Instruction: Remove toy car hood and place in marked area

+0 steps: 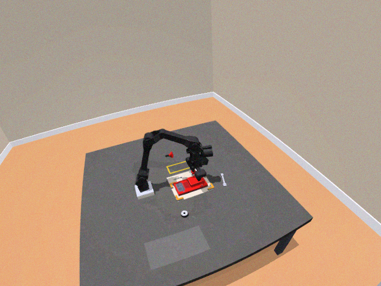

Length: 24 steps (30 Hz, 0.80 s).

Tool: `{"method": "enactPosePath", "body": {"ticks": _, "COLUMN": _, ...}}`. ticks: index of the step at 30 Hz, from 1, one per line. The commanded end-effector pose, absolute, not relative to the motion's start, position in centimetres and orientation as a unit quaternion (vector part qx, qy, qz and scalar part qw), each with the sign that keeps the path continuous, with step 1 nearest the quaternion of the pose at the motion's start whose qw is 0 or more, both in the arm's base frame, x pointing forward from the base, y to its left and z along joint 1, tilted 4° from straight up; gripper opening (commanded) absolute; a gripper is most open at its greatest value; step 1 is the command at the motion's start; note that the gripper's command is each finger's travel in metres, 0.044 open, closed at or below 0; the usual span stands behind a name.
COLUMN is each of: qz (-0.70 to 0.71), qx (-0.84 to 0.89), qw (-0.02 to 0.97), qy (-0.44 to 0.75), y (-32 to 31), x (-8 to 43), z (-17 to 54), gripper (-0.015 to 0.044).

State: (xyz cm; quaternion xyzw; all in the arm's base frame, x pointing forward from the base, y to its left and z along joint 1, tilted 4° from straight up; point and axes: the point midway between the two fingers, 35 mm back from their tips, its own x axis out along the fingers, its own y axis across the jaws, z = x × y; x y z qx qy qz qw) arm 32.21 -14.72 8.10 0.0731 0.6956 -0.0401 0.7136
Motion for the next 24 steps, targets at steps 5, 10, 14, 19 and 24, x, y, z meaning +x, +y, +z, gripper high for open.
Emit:
{"method": "enactPosePath", "body": {"ticks": 5, "qz": -0.04, "qx": 0.077, "qw": 0.713, "qy": 0.696, "y": -14.6, "x": 32.1, "z": 7.3, "gripper": 0.044}}
{"method": "enactPosePath", "body": {"ticks": 10, "qz": -0.04, "qx": 0.077, "qw": 0.713, "qy": 0.696, "y": -14.6, "x": 32.1, "z": 6.8, "gripper": 0.044}}
{"method": "enactPosePath", "body": {"ticks": 14, "qz": -0.04, "qx": 0.077, "qw": 0.713, "qy": 0.696, "y": -14.6, "x": 32.1, "z": 6.4, "gripper": 0.044}}
{"method": "enactPosePath", "body": {"ticks": 19, "qz": -0.04, "qx": 0.077, "qw": 0.713, "qy": 0.696, "y": -14.6, "x": 32.0, "z": 6.0, "gripper": 0.044}}
{"method": "enactPosePath", "body": {"ticks": 24, "qz": -0.04, "qx": 0.077, "qw": 0.713, "qy": 0.696, "y": -14.6, "x": 32.0, "z": 5.9, "gripper": 0.044}}
